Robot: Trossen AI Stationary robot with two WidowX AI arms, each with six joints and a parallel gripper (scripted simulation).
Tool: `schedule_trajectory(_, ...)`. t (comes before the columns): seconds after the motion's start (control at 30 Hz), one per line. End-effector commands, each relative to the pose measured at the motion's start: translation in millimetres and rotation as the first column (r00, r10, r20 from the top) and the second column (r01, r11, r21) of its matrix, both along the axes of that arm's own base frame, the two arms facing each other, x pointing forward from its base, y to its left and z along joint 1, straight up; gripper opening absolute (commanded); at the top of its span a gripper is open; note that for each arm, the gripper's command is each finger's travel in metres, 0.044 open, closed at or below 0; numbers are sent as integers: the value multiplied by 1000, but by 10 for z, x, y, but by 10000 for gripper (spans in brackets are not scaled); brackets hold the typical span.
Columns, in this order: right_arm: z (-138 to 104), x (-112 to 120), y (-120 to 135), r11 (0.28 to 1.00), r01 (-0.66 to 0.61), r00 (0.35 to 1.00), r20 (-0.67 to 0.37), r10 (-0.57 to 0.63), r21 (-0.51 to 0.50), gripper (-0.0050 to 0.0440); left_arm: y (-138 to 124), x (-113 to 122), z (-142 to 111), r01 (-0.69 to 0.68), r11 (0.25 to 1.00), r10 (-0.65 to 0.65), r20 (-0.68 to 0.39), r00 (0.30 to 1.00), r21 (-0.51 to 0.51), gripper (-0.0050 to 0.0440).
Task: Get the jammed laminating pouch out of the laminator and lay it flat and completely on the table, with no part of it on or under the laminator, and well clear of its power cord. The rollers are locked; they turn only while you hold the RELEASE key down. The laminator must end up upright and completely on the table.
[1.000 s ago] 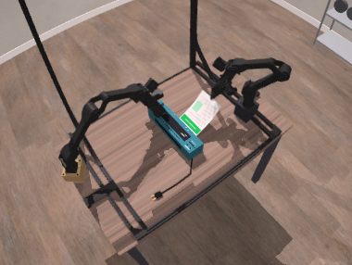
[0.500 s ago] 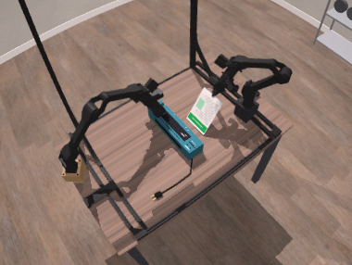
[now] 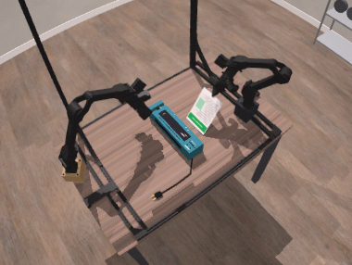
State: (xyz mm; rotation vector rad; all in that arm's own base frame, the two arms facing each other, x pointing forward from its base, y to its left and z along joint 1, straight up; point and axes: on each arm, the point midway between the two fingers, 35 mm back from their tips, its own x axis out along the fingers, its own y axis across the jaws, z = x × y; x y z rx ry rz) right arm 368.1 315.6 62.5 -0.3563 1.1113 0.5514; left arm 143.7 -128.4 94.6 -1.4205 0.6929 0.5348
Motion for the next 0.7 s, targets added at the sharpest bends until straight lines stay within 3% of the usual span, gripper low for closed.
schedule_trajectory(0.0,462,-270,-186,999,0,999,42,-2,33,-50,-18,9,33,1,1000,-1,3,1000,-10,-50)
schedule_trajectory(0.03,462,-270,-186,999,0,999,42,-2,33,-50,-18,9,33,1,1000,-1,3,1000,-10,-50)
schedule_trajectory(0.07,220,-30,-16,1000,0,1000,30,-1,26,-50,-21,7,38,0,1000,0,4,1000,-13,-50)
schedule_trajectory(0.2,451,-270,-185,1000,0,999,37,-2,30,-50,-21,7,38,0,1000,0,4,1000,-13,-50)
schedule_trajectory(0.67,433,-242,-165,999,-2,999,36,1,32,-50,-21,-8,-40,0,1000,0,5,1000,-14,-50)
